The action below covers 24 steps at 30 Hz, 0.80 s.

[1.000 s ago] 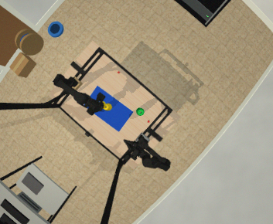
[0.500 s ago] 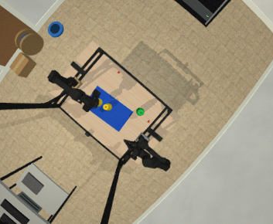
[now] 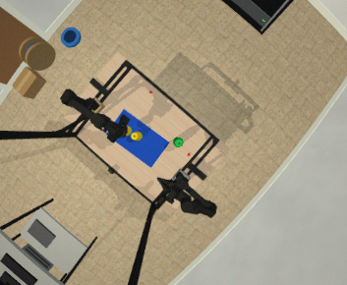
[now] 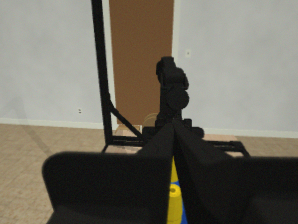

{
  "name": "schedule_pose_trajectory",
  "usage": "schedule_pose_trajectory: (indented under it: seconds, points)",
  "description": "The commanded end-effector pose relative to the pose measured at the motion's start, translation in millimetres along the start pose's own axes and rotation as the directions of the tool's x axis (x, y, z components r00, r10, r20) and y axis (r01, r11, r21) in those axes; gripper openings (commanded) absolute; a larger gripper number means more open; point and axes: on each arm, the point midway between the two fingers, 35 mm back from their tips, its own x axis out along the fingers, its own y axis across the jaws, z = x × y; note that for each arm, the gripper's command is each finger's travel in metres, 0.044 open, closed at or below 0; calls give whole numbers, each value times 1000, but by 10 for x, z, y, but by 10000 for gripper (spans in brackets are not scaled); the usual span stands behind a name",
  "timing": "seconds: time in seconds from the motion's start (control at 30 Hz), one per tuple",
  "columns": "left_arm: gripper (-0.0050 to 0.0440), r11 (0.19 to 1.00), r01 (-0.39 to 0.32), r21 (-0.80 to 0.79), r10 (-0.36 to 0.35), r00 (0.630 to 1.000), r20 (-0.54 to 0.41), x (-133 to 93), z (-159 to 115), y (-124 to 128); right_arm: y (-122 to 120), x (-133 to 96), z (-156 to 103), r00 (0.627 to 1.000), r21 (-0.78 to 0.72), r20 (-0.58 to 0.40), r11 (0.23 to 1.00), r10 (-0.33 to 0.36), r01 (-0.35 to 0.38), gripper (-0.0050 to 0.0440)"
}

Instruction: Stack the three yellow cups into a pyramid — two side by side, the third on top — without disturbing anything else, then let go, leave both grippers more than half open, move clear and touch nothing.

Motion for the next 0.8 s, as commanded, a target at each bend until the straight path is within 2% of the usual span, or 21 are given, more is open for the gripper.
schedule_pose_trajectory:
  seconds: [0.0, 0.77]
  points:
    - [0, 1000, 0, -3, 0, 1000, 0, 105, -38, 1, 3, -2, 3, 1000, 5, 0, 1000, 1, -1, 0]
    - [0, 1000, 0, -3, 0, 1000, 0, 558, -237, 0, 3, -2, 3, 1000, 5, 0, 1000, 1, -1, 0]
